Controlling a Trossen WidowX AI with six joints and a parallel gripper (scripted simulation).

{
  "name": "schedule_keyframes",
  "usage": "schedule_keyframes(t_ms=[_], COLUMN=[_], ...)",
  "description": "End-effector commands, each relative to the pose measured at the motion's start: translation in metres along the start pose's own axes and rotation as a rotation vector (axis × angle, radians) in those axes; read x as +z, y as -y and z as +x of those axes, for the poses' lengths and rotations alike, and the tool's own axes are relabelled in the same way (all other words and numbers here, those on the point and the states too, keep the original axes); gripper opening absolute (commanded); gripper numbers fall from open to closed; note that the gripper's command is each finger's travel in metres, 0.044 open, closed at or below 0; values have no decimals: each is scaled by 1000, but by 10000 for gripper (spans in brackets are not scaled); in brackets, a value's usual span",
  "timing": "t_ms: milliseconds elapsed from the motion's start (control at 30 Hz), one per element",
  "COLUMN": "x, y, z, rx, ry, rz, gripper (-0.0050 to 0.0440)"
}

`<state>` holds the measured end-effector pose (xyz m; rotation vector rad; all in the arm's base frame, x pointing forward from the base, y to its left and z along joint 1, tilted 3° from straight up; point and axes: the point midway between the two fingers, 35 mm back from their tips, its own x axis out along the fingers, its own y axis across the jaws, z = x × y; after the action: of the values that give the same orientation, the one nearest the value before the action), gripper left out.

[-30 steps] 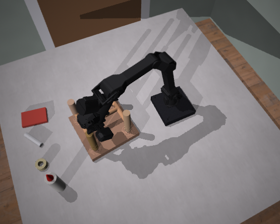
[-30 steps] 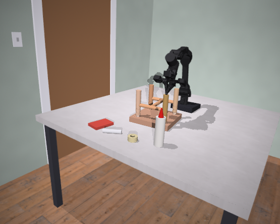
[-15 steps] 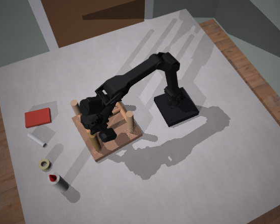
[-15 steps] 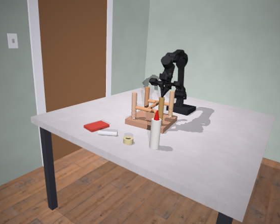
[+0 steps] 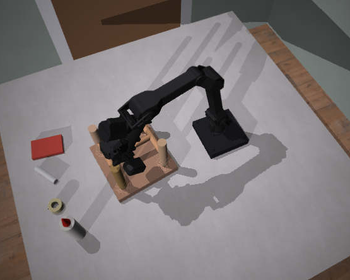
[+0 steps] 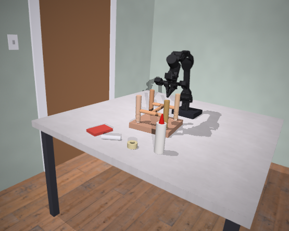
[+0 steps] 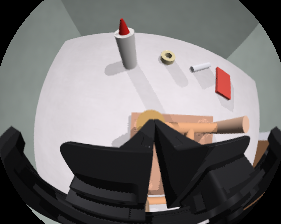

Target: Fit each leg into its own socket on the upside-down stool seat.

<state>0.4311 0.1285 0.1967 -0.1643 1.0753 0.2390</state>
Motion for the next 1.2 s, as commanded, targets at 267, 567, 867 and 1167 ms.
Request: schedule_keyframes(t_ms=[267,567,867,1167], x=[2,-73,-132,-133], y=[0,-7,-8,-8], z=[-10,-71,-112,-112], rx=[1,7,8,8], ry=[-2,-160,-274,-274], rz=[-1,-20,-35,-35], gripper=[0,0,0,0])
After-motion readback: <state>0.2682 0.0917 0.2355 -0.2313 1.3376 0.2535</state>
